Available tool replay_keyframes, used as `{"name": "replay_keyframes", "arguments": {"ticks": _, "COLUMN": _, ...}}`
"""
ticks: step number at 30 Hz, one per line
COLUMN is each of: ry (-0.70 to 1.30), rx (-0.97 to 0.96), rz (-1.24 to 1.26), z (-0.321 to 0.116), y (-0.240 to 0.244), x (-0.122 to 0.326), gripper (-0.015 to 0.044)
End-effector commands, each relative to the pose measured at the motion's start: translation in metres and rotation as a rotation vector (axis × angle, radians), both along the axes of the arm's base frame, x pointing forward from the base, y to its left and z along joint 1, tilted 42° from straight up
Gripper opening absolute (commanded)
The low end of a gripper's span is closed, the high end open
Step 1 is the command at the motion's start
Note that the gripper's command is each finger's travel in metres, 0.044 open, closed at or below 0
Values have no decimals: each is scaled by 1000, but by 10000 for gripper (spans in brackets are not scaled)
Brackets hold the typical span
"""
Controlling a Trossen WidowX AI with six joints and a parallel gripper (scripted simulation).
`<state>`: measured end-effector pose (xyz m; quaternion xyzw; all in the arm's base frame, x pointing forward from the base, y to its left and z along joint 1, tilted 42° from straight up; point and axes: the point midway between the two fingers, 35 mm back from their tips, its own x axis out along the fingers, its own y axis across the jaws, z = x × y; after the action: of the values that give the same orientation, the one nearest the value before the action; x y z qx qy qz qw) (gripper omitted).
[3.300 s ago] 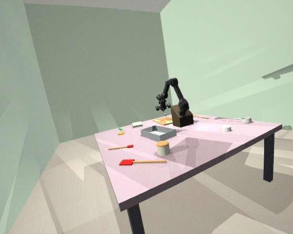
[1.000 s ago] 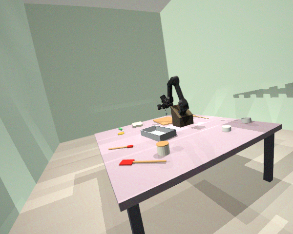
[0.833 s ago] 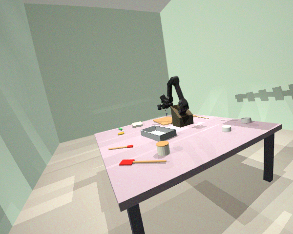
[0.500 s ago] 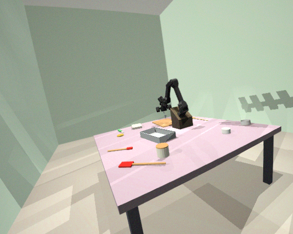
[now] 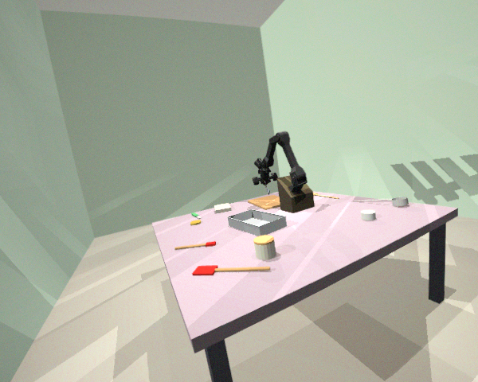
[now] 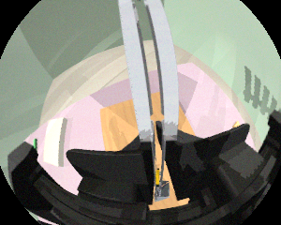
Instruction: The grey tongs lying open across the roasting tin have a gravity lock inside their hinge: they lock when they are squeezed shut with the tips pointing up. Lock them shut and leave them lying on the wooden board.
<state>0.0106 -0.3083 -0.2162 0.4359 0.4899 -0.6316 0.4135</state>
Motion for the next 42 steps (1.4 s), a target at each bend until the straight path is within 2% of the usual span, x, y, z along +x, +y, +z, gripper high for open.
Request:
{"name": "replay_keyframes", "arguments": {"ticks": 1, "ry": -15, "rx": 59, "rz": -9, "z": -5, "y": -3, "x": 0, "gripper": -150}}
{"name": "replay_keyframes", "arguments": {"ticks": 21, "ry": -84, "rx": 358, "rz": -92, "z": -5, "y": -8, "x": -4, "gripper": -150}}
{"name": "replay_keyframes", "arguments": {"ticks": 42, "ry": -169, "rx": 670, "rz": -207, "z": 25, "y": -7, "x": -9, "gripper": -150}}
